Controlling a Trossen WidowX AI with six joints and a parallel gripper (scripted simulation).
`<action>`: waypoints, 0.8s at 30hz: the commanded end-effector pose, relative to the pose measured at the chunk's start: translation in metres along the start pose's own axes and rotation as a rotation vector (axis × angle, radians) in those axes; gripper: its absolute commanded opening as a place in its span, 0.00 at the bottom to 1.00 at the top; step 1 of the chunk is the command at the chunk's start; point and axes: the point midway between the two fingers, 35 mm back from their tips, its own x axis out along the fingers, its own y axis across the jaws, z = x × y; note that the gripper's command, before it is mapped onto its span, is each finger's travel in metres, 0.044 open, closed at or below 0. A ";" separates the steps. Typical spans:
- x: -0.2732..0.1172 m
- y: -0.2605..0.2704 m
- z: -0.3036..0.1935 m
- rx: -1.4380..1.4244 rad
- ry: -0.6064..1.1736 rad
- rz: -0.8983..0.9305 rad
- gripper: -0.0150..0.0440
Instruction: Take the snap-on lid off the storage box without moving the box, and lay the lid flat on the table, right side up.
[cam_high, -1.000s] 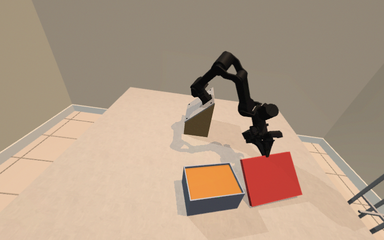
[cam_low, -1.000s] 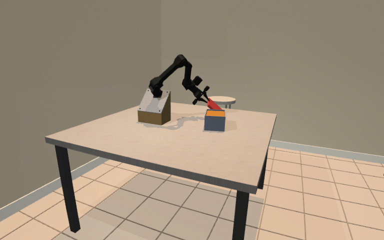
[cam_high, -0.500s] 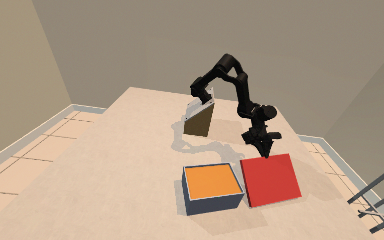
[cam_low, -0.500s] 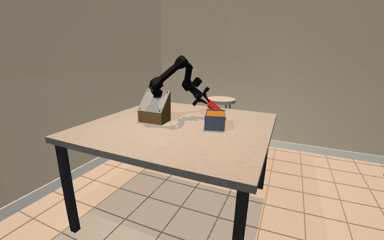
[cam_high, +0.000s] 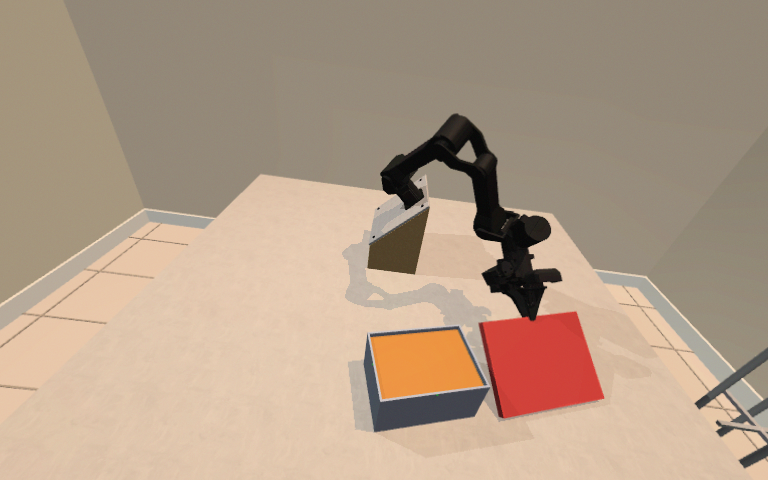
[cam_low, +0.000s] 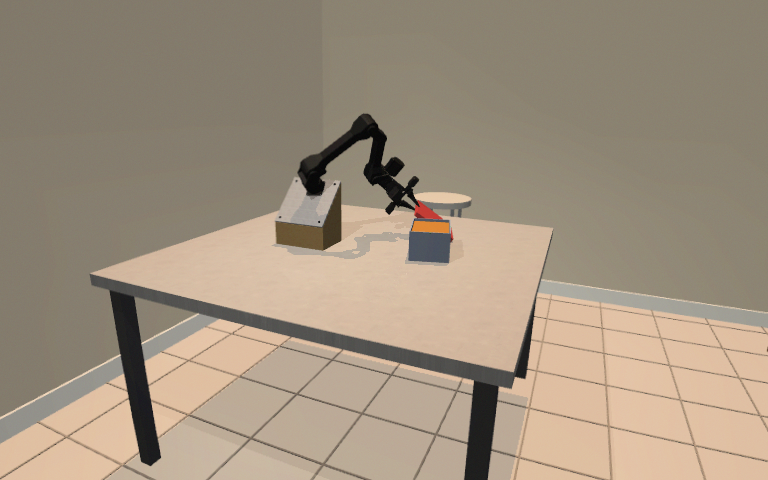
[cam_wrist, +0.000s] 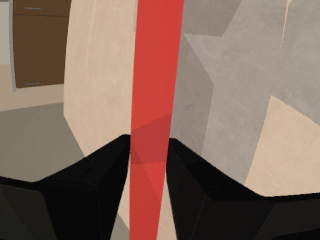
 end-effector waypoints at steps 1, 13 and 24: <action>0.006 -0.011 0.003 -0.004 -0.006 -0.023 0.25; 0.012 -0.019 0.003 -0.004 -0.006 -0.023 0.25; 0.018 -0.026 0.003 -0.004 -0.006 -0.023 0.25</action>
